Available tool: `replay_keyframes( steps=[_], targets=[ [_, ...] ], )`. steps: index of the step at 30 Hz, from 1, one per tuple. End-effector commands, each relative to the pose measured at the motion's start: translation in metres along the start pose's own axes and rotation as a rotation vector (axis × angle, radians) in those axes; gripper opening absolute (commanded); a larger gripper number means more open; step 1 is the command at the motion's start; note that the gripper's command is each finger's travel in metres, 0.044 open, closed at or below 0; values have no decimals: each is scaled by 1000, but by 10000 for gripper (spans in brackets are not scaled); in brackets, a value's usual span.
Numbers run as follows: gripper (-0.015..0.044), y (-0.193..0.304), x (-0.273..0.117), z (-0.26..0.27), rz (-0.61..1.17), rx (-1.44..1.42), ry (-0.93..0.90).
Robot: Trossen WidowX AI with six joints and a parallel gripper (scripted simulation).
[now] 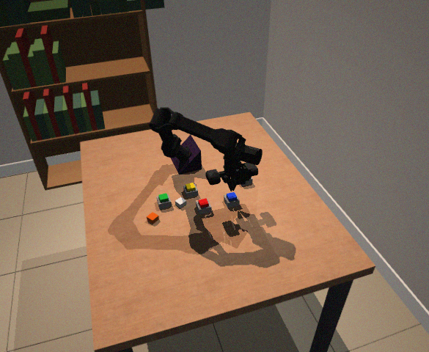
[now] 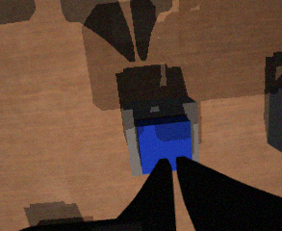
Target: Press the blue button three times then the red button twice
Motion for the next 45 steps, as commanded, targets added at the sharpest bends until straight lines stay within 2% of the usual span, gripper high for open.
replay_keyframes(
  steps=[1,19,38,42,45],
  targets=[
    [20,0,5,0,8,4,3],
    [20,1,32,-1,7,4,4],
    [20,1,33,-1,7,4,4],
    [20,0,2,0,8,4,3],
    [20,0,-1,-1,8,3,3]
  ],
)
Point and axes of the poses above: the point midway between the two fingers, 35 mm back from their tips, its own x axis out along the fingers, its own z axis across the jaws, y = z × x, the point moved 3 cm from there along -x, back along the fingers, and after that the axes turned 14 degrees about x, right-handed, at the moved point
